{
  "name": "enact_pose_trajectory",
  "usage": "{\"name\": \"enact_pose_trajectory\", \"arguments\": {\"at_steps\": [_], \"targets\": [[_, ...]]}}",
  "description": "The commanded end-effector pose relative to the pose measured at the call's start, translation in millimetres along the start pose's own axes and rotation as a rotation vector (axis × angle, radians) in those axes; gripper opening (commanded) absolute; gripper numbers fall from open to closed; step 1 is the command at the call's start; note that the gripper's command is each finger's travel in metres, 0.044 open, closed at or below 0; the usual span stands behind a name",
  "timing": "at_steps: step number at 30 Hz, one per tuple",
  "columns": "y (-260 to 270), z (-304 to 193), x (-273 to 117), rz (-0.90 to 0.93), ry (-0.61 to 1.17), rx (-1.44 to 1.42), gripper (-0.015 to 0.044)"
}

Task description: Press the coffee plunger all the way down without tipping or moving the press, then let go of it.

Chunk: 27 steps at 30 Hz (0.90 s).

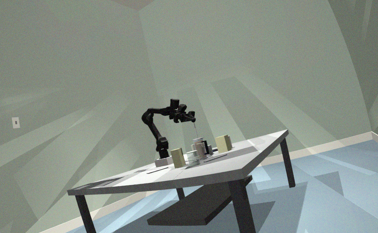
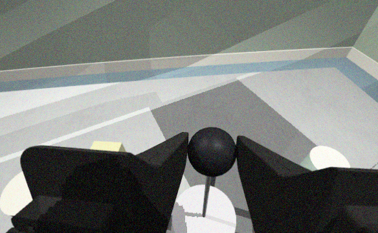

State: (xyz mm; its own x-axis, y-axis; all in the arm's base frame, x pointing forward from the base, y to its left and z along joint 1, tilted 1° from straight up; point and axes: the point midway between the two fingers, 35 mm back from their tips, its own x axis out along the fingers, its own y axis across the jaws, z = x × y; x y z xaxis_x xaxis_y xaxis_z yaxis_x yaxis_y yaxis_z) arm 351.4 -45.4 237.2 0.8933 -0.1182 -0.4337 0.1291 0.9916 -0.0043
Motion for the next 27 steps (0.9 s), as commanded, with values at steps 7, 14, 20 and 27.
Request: {"name": "enact_pose_trajectory", "arguments": {"at_steps": [7,14,20,27], "targets": [[-0.1,-26.5,15.9,-0.001,0.042,0.002,0.0117],[0.0,-36.0,22.8,-0.001,0.041,0.002,0.0117],[0.0,-44.2,28.5,-0.001,0.041,0.002,0.0117],[0.0,-53.8,35.1,-0.001,0.041,0.002,0.0117]]}}
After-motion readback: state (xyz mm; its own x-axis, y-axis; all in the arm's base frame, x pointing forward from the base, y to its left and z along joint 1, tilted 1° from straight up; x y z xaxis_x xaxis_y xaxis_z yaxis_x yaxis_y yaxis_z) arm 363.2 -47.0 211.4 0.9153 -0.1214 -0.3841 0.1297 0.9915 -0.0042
